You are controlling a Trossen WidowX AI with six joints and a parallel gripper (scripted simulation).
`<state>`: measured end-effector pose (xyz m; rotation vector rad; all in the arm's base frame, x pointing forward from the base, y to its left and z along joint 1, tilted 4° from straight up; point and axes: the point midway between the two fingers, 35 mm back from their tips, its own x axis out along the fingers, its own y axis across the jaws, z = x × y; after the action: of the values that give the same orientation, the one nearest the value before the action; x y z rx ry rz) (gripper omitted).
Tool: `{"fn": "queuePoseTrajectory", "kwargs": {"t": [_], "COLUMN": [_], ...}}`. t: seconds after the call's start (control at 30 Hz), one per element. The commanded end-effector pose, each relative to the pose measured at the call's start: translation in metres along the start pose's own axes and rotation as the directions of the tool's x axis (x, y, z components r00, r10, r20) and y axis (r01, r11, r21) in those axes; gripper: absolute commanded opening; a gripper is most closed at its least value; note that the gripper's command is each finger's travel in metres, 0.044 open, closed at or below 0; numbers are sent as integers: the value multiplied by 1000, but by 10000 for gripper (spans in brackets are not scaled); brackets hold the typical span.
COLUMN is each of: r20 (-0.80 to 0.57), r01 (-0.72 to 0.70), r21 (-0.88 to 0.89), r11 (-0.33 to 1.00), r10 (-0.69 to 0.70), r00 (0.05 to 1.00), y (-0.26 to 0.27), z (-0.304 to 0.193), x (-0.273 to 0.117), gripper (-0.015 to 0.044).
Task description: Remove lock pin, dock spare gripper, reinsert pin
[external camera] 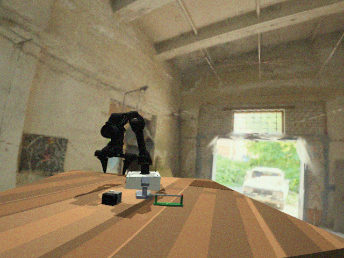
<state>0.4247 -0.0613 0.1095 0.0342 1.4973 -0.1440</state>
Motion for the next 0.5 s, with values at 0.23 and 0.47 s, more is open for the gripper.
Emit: {"fn": "queuePoseTrajectory", "kwargs": {"t": [0.23,0.47], "r20": [1,1], "r01": [2,3], "r21": [8,8], "r11": [1000,1000], "r10": [-2,-3], "r00": [1000,1000], "y": [3,3], "z": [1,0], "x": [52,70], "gripper": [440,440]}}
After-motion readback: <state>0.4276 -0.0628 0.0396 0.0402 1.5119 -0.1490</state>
